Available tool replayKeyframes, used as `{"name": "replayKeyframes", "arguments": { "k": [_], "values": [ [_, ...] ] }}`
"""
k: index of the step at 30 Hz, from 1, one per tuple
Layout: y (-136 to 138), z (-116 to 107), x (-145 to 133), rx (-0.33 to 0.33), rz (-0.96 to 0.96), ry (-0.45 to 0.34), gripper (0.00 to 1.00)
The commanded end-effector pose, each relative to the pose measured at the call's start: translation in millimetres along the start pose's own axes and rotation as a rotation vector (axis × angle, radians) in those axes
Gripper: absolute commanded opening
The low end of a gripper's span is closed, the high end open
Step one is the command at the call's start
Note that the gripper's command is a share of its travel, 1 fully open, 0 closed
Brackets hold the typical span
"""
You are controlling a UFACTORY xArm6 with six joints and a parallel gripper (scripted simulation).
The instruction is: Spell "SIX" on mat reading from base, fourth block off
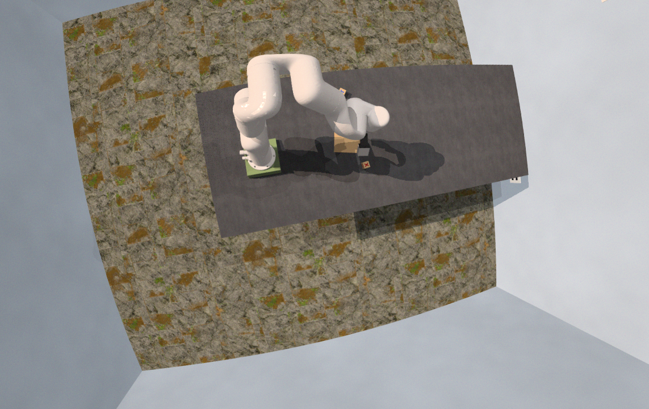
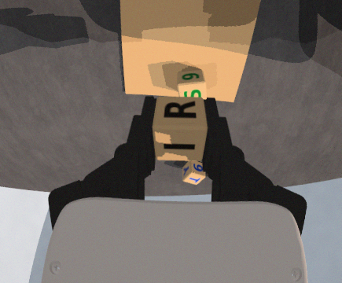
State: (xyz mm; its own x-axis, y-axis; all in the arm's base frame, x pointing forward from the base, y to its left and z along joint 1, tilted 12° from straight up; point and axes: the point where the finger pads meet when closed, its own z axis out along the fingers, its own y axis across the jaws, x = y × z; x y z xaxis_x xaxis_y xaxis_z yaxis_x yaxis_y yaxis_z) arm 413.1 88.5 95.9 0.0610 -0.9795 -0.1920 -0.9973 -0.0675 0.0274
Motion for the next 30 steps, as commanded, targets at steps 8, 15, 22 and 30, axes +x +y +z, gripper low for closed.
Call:
{"name": "replayKeyframes", "arguments": {
  "k": [8, 15, 22, 30],
  "values": [
    [8.9, -0.5, 12.2, 0.009, -0.159, -0.013, 0.27],
    [9.0, -0.5, 12.3, 0.009, -0.16, -0.013, 0.27],
    [9.0, 0.0, 12.3, 0.009, -0.16, -0.013, 0.27],
    [8.9, 9.3, 12.3, 0.009, -0.161, -0.014, 0.27]
  ]
}}
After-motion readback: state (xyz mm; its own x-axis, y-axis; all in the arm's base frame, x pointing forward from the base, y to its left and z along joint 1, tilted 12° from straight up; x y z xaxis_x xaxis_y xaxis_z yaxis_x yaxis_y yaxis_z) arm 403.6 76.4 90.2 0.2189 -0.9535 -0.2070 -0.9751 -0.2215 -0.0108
